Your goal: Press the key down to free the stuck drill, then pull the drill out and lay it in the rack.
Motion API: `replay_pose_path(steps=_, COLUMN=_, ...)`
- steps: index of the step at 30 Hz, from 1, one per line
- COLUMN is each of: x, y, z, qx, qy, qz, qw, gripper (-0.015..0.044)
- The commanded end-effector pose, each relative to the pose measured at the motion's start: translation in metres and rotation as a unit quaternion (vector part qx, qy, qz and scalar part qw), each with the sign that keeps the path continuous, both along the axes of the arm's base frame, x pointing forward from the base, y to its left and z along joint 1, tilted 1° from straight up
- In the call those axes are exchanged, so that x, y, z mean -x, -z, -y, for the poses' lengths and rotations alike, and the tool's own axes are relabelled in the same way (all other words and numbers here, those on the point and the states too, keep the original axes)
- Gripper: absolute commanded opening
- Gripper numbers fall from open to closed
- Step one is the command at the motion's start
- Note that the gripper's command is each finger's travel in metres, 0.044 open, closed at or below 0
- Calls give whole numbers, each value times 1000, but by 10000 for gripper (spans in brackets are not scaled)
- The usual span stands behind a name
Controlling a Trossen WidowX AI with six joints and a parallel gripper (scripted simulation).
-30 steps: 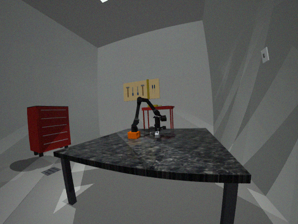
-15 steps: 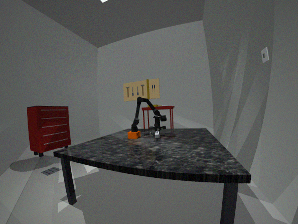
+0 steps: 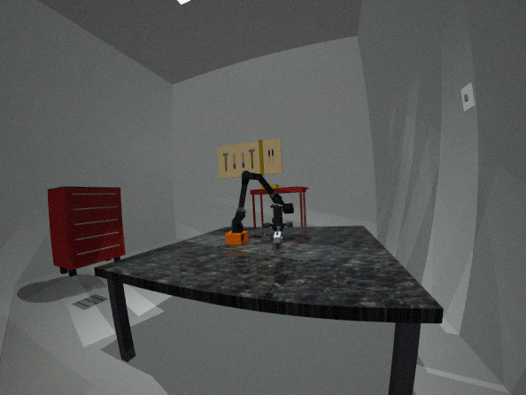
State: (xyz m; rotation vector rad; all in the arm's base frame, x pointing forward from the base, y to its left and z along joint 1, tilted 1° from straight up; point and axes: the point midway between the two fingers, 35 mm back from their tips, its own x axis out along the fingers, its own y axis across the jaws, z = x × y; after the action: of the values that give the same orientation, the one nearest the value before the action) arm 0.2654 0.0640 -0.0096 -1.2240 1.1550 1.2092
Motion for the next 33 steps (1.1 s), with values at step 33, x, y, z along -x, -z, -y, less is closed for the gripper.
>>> replay_pose_path(steps=33, x=0, y=-1, z=-54, qx=-1, qy=2, qz=2, qw=1000, gripper=0)
